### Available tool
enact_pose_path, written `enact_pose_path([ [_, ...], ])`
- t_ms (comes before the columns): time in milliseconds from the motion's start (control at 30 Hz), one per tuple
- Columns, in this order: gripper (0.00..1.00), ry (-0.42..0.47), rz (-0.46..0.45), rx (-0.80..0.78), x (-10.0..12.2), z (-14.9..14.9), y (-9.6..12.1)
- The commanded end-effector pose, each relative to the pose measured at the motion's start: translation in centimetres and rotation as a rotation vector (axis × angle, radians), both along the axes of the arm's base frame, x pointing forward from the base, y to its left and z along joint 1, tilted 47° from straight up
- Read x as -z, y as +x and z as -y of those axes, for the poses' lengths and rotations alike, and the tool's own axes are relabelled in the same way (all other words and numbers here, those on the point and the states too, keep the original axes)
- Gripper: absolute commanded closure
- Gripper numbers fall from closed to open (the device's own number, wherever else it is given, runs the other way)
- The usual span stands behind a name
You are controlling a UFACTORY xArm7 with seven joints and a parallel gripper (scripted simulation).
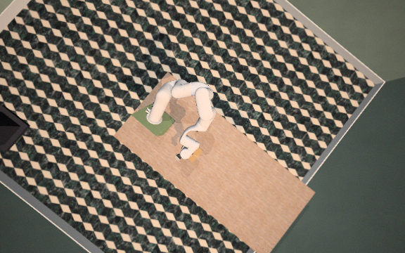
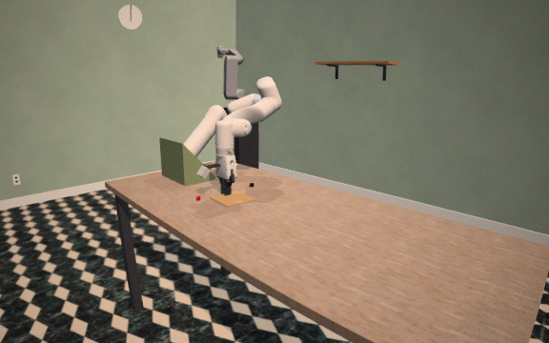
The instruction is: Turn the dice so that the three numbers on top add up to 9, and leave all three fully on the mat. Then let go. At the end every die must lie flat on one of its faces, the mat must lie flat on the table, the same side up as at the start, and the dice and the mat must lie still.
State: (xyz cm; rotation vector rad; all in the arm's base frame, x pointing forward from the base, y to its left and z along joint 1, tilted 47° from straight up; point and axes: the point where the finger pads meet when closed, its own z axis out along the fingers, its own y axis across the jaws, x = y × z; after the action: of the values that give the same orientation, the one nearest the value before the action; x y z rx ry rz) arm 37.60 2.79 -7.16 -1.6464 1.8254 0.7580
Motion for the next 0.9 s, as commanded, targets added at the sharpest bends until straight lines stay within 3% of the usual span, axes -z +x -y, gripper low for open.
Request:
enact_pose_path([
  [0,0.89,-0.002,0.002,0.003,-0.06,0.2,0.1],
  [867,0.89,-0.002,0.002,0.003,0.15,-0.01,0.11],
])
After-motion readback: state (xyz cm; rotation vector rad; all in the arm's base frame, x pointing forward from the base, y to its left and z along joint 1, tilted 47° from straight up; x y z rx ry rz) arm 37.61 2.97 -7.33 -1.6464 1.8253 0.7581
